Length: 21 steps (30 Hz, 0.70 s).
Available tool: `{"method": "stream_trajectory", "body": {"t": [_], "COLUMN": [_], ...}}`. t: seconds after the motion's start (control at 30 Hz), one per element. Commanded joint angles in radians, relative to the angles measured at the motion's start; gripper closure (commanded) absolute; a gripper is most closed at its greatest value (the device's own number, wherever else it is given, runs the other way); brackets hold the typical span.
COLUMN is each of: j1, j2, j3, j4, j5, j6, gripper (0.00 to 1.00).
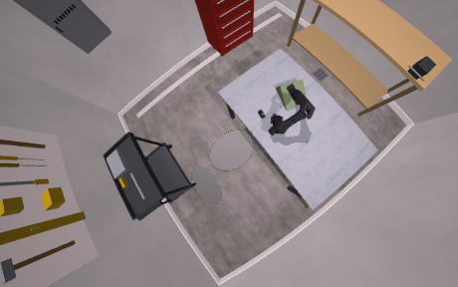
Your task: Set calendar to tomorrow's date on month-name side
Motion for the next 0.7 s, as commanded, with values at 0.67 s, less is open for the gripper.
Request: {"method": "stream_trajectory", "body": {"t": [0.67], "j1": [-0.066], "j2": [-0.096], "j3": [0.056], "j4": [-0.153], "j5": [0.026], "j6": [-0.06], "gripper": [0.74]}}
